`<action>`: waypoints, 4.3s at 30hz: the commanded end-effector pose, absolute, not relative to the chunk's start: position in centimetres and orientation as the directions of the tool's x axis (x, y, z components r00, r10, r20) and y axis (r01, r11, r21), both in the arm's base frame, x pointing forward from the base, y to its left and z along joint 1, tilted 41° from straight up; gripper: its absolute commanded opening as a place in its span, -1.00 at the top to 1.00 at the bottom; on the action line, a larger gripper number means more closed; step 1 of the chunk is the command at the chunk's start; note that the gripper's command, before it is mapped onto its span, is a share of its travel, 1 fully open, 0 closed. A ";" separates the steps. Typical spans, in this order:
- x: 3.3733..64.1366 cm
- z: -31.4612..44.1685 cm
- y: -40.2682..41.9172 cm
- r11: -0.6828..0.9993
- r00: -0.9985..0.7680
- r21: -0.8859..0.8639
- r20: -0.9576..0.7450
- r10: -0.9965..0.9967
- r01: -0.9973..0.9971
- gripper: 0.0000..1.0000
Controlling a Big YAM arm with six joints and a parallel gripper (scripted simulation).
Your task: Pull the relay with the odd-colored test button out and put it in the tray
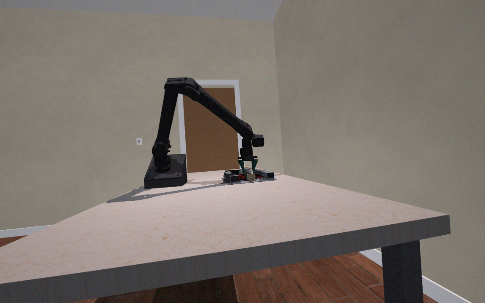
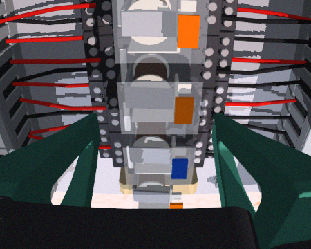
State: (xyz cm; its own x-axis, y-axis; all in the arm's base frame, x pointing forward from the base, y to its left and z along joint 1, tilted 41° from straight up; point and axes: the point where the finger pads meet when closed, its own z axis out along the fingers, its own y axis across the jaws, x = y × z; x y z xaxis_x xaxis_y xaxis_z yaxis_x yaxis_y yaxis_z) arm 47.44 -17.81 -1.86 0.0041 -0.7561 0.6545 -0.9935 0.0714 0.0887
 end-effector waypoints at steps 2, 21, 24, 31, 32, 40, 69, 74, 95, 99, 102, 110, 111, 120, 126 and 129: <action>47.8 -2.1 -18.6 0.075 0.001 0.088 0.655 -0.756 -0.993 -0.17; 47.8 -2.1 -18.6 0.075 0.001 0.087 0.655 -0.756 -0.993 -0.17; 48.0 -1.9 -18.6 0.075 0.000 0.086 0.655 -0.756 -0.993 -0.17; 48.4 -1.5 -18.7 0.075 -0.003 0.083 0.655 -0.755 -0.994 -0.17; 48.5 -1.5 -18.7 0.075 -0.003 0.082 0.655 -0.755 -0.994 -0.17; 48.7 -1.3 -18.7 0.076 -0.004 0.081 0.655 -0.755 -0.994 -0.17; 47.9 -1.8 -18.6 0.075 0.006 0.097 0.654 -0.757 -0.992 1.00; 48.0 -1.8 -18.6 0.076 0.004 0.094 0.654 -0.757 -0.993 1.00; 48.0 -1.8 -18.6 0.076 0.001 0.090 0.654 -0.756 -0.993 1.00; 48.0 -1.8 -18.6 0.076 0.001 0.090 0.654 -0.756 -0.993 1.00; 48.0 -1.8 -18.6 0.076 0.001 0.090 0.654 -0.756 -0.993 1.00; 48.0 -1.8 -18.6 0.076 0.001 0.090 0.654 -0.756 -0.993 1.00; 48.0 -1.8 -18.6 0.076 0.001 0.090 0.654 -0.756 -0.993 1.00; 48.0 -1.8 -18.6 0.076 0.001 0.090 0.654 -0.756 -0.993 1.00; 48.0 -1.8 -18.6 0.076 0.001 0.090 0.654 -0.756 -0.993 1.00; 48.0 -1.8 -18.6 0.076 0.001 0.090 0.654 -0.756 -0.993 1.00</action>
